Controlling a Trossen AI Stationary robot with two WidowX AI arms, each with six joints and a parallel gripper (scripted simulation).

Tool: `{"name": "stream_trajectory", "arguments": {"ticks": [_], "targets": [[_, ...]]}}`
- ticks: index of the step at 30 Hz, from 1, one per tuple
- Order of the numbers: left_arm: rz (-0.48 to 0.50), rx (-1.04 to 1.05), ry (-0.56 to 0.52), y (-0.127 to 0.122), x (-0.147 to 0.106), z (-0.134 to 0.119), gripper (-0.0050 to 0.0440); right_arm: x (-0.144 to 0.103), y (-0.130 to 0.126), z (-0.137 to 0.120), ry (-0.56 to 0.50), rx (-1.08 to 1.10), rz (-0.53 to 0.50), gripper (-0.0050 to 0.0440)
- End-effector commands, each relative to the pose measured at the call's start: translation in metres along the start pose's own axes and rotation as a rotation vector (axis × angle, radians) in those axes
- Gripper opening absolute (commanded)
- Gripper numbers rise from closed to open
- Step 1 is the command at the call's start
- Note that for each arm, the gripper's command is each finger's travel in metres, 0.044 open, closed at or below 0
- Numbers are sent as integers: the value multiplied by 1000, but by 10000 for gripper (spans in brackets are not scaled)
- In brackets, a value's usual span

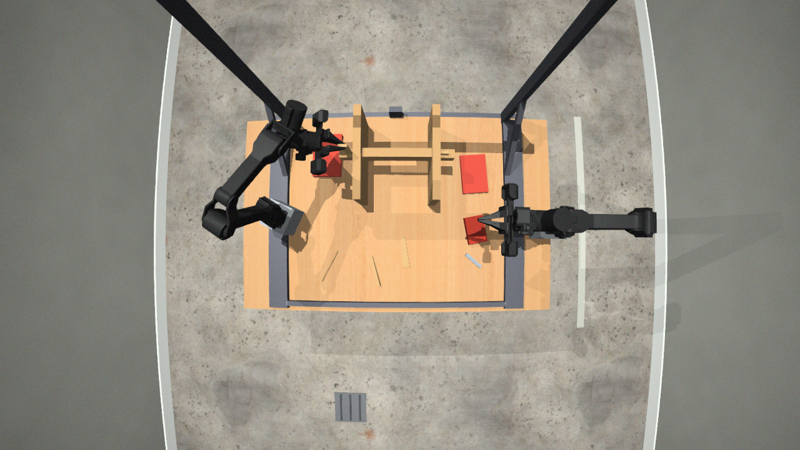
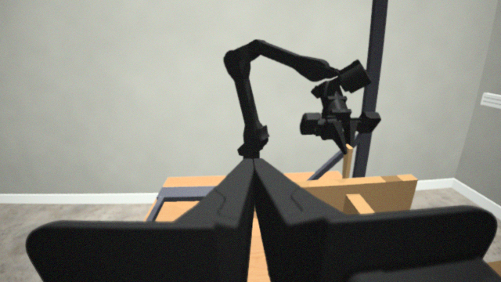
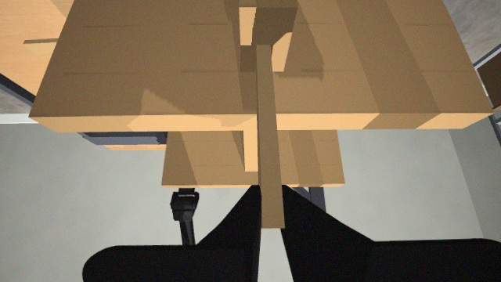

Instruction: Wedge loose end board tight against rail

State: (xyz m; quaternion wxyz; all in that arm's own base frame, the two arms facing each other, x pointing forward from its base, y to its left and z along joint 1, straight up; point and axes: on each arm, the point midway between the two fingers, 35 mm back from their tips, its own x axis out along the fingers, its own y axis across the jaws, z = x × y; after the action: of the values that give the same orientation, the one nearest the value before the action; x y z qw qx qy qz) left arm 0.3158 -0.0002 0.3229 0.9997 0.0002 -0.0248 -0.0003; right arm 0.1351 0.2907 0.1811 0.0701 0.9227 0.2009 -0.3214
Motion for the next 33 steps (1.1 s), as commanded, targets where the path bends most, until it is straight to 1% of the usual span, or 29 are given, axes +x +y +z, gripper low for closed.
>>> {"name": "stream_trajectory", "arguments": {"ticks": [1, 8, 9, 11, 14, 20, 21, 28, 32, 33], "targets": [[-1, 0, -28, 0, 0, 13, -50, 2, -1, 2, 9, 4, -3, 10], [-1, 0, -28, 0, 0, 13, -50, 8, -1, 9, 10, 1, -5, 10], [-1, 0, -28, 0, 0, 13, -50, 5, -3, 4, 15, 9, -10, 10], [-1, 0, -28, 0, 0, 13, -50, 5, -3, 4, 15, 9, -10, 10], [-1, 0, -28, 0, 0, 13, -50, 12, -2, 15, 2, 3, -9, 10], [-1, 0, -28, 0, 0, 13, -50, 16, -1, 20, 6, 4, -6, 10], [-1, 0, -28, 0, 0, 13, -50, 13, -3, 14, 11, 11, -12, 10], [-1, 0, -28, 0, 0, 13, -50, 12, -1, 15, 15, 14, -13, 10], [-1, 0, -28, 0, 0, 13, -50, 16, -1, 20, 7, 3, -3, 10], [-1, 0, -28, 0, 0, 13, -50, 15, -3, 16, 12, 9, -8, 10]]}}
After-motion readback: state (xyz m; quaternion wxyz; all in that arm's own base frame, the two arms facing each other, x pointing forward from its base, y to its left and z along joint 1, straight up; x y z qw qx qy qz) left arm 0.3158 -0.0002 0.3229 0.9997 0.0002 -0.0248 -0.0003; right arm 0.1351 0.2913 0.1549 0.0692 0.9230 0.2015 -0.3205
